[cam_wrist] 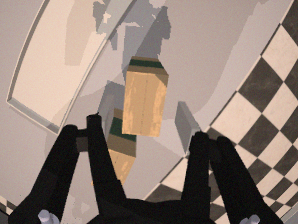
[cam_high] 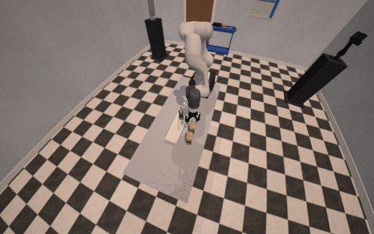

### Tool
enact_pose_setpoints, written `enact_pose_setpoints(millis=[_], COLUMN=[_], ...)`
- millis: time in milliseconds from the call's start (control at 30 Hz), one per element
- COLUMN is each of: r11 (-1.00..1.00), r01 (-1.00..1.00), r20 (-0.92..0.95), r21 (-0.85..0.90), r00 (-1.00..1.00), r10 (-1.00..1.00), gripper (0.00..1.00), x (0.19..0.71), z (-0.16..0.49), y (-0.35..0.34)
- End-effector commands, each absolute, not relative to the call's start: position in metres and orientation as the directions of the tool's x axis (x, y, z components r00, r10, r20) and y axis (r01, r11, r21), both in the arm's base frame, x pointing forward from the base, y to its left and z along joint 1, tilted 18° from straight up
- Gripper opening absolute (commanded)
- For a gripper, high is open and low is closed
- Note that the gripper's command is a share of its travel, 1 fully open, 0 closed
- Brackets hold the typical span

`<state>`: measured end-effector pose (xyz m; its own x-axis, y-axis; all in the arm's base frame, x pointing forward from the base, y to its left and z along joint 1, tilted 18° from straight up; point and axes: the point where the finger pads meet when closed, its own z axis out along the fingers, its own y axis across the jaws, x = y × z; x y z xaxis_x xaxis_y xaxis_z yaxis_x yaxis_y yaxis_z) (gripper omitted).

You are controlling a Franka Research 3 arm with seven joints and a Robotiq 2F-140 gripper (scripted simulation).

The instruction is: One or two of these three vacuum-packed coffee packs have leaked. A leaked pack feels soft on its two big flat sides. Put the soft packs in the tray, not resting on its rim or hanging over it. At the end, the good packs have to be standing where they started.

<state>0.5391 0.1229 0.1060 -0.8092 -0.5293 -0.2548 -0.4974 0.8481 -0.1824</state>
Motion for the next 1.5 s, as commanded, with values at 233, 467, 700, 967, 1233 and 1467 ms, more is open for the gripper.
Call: enact_pose_setpoints(millis=[233,467,700,967,1233,1467], r11=[0.852,0.852,0.852,0.852,0.852,0.852], r01=[-0.491,-0.491,-0.491,-0.491,-0.491,-0.491], r20=[-0.260,-0.260,-0.260,-0.260,-0.260,-0.260], r21=[-0.182,-0.182,-0.182,-0.182,-0.182,-0.182], r00=[-0.812,-0.812,-0.812,-0.812,-0.812,-0.812], r10=[-0.523,-0.523,-0.523,-0.523,-0.523,-0.523], gripper=[0.54,0.54,0.54,0.54,0.54,0.54], x=[0.543,0.543,0.543,0.546,0.551,0.555], z=[0.107,0.107,0.106,0.098,0.084,0.070], y=[0.122,0.122,0.122,0.122,0.121,0.121])
